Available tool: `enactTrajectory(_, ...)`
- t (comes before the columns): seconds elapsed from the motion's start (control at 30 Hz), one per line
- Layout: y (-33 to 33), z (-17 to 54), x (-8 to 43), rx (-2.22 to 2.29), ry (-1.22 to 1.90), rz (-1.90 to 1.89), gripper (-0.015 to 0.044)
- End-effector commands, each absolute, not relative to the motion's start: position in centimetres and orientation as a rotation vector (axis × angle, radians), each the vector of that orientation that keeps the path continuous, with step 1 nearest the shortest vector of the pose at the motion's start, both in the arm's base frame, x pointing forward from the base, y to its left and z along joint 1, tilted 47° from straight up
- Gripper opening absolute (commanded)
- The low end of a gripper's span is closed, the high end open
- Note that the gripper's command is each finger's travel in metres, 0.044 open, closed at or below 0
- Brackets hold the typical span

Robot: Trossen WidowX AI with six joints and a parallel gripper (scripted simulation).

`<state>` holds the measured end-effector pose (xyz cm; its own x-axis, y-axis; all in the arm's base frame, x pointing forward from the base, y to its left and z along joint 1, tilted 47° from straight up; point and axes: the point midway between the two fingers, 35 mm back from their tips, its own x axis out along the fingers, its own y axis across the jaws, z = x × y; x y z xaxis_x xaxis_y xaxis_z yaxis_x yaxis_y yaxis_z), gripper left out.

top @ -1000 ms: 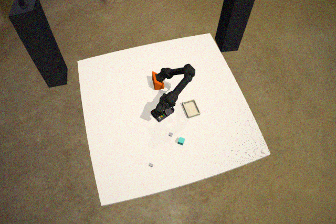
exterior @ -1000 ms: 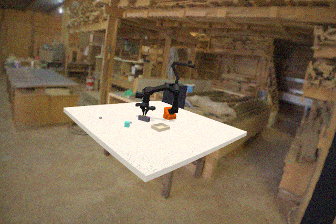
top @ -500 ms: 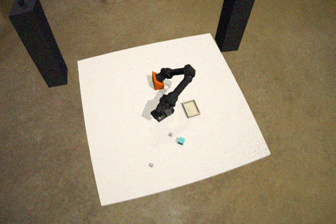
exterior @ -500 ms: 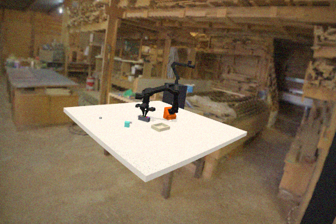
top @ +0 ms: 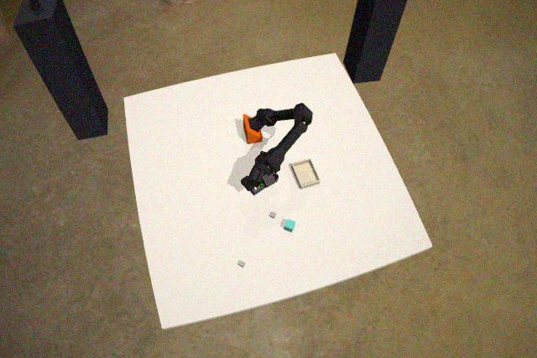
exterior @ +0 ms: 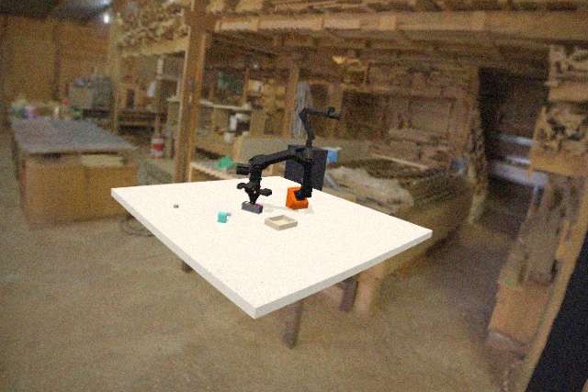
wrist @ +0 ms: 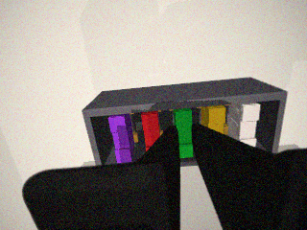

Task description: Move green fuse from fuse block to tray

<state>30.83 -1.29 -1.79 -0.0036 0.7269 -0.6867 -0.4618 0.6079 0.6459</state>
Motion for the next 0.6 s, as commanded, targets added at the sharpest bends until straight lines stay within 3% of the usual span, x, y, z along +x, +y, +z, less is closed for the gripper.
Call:
enactTrajectory(0.0, -1.3, -1.77, 30.85, 0.261, 1.261, 0.953, 0.0005)
enactTrajectory(0.57, -1.72, -1.41, 30.88, 0.261, 1.261, 0.952, 0.0)
